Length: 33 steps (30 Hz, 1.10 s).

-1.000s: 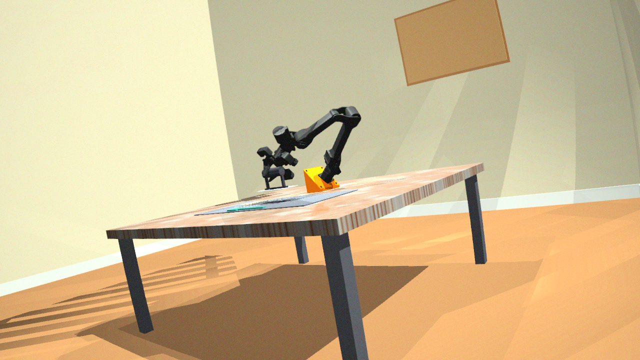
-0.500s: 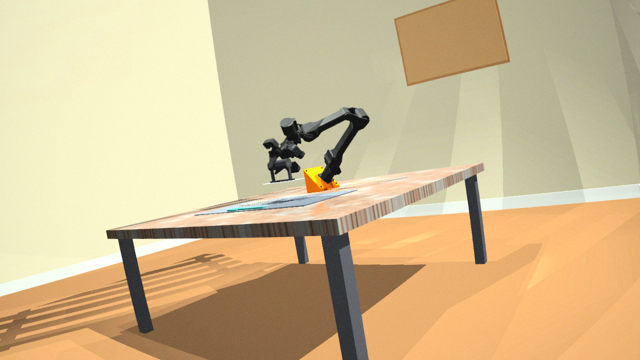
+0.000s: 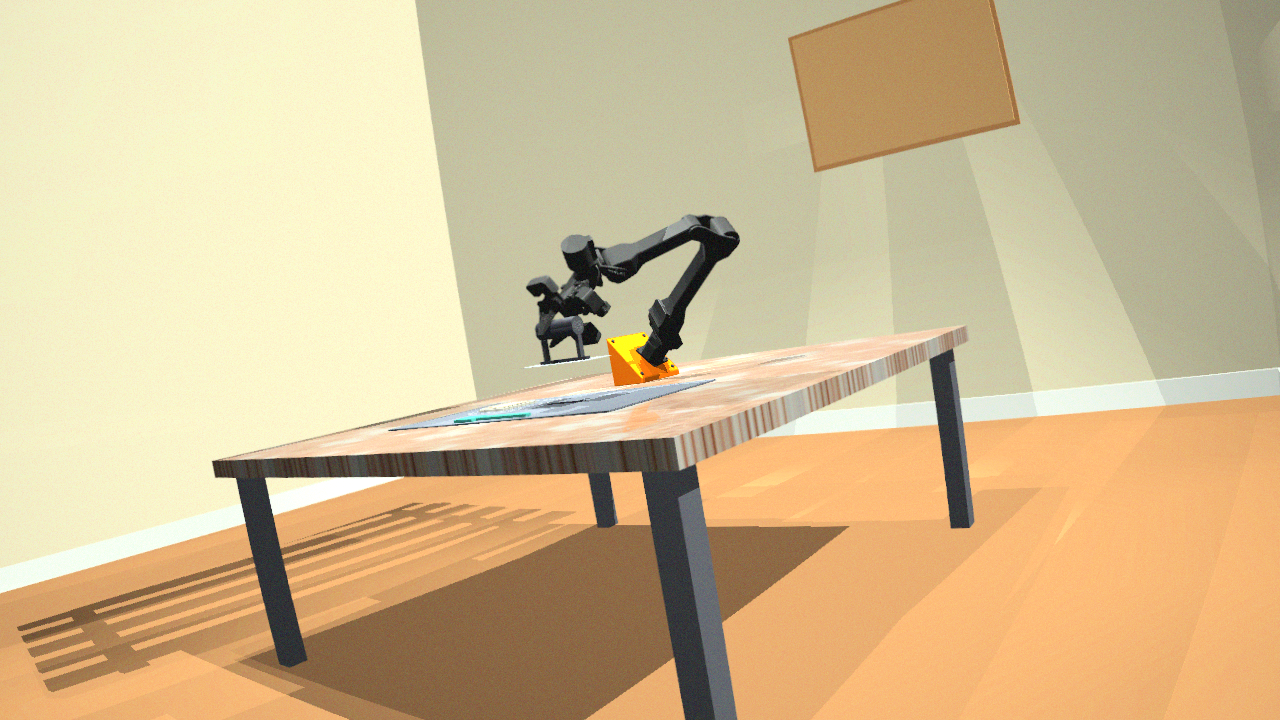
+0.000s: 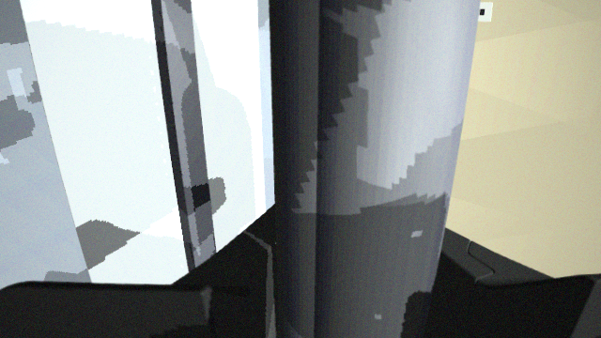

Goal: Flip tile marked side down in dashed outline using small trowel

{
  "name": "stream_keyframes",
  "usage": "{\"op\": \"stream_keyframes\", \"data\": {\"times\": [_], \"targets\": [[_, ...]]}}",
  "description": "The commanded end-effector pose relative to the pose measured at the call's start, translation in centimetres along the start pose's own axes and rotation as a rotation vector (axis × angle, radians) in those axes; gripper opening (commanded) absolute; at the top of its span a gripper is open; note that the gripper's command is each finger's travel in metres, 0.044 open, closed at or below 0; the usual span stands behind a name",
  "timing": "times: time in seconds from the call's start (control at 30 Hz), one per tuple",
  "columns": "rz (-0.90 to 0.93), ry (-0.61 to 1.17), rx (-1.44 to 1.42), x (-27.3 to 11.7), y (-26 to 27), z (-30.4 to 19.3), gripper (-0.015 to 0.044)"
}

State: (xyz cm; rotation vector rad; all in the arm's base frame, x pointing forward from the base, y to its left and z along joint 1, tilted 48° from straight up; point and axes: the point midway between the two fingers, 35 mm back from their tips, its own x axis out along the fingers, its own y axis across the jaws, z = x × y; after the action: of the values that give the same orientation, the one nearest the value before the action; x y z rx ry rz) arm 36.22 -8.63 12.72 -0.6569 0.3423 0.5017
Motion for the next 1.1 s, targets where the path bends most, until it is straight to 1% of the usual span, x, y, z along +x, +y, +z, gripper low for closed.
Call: {"op": "stream_keyframes", "data": {"times": [0.0, 0.87, 1.07], "targets": [[-0.012, 0.003, 0.002, -0.2, -0.4, 0.0, 0.0], [0.002, 0.001, 0.0, 0.1, 0.0, 0.1, 0.0], [0.018, 0.035, 0.026, 1.1, 0.2, 2.5, 0.0]]}}
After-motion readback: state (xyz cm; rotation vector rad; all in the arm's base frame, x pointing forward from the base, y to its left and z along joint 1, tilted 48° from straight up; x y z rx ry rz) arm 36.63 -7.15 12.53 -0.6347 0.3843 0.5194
